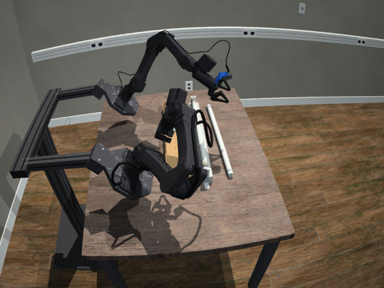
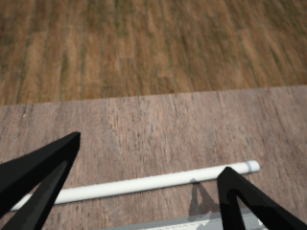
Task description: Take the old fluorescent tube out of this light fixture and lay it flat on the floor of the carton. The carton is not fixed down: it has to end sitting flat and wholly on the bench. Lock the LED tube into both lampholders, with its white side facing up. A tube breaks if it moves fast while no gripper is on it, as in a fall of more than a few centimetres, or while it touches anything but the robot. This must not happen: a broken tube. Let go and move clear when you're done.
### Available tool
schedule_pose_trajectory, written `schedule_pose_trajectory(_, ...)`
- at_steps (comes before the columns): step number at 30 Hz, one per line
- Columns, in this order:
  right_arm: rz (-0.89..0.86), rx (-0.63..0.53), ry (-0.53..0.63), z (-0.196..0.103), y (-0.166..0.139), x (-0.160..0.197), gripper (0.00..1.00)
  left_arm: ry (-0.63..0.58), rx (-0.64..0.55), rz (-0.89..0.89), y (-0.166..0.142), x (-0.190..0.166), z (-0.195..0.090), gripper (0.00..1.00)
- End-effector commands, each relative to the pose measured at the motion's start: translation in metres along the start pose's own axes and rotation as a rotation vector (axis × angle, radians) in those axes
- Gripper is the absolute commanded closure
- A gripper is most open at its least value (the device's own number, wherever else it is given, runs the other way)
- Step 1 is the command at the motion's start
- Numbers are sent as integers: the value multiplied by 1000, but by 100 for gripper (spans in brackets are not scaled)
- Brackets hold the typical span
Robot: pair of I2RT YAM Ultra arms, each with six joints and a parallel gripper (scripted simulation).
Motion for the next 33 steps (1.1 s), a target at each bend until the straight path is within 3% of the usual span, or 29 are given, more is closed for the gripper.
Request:
schedule_pose_trajectory(1,1,7,15,-3,-1,5,0,5,-33,-26,12,7,-6,51)
schedule_pose_trajectory(17,1,7,15,-3,-1,5,0,5,-33,-26,12,7,-6,51)
schedule_pose_trajectory(18,1,7,15,-3,-1,5,51,5,-33,-26,12,7,-6,51)
schedule_pose_trajectory(33,1,7,15,-3,-1,5,51,5,-33,-26,12,7,-6,51)
Point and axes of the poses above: on each arm, the point where the finger pads meet when closed, its own z axis out along the fingers, its own x axis across the jaws, y = z × x, the point moved 3 cm from there along -z, back along the fingers, and after that the axes turned 12 degrees about z, right-handed, at the moved point
